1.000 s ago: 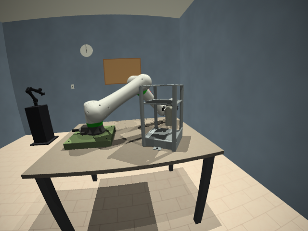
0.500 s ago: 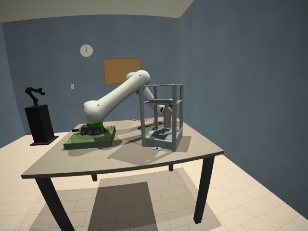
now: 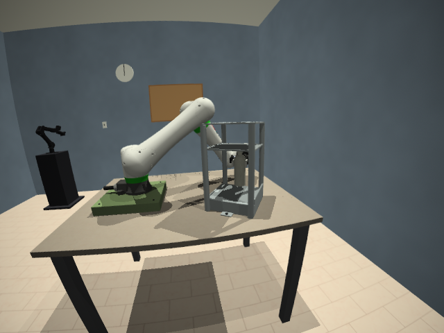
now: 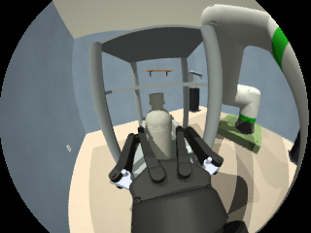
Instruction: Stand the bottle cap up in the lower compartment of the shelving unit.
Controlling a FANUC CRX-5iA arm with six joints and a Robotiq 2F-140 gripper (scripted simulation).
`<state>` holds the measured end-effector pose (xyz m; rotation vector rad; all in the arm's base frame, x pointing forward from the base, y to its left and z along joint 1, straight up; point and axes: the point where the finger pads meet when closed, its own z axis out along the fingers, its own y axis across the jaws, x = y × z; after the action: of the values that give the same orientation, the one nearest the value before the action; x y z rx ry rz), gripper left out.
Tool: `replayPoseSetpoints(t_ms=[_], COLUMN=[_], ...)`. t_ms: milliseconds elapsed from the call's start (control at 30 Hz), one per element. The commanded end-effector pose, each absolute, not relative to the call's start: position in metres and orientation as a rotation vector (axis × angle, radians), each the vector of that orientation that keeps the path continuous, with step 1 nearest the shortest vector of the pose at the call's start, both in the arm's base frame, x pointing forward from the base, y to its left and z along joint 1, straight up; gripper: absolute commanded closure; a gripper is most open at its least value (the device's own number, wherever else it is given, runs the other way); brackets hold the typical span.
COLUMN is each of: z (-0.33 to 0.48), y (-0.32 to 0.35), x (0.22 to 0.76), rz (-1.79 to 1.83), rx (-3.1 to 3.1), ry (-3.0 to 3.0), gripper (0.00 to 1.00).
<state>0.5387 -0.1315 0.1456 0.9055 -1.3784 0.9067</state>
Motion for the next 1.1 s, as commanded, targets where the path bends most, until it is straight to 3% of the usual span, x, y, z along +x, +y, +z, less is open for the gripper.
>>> replayPoseSetpoints(t_ms=[0, 1067], z=[0.1457, 0.1457], y=[-0.1343, -0.1381], x=[0.5369, 0.5344], rz=[0.907, 0.907], rx=[0.905, 0.905], ry=[-1.379, -1.379], gripper=[1.0, 1.0])
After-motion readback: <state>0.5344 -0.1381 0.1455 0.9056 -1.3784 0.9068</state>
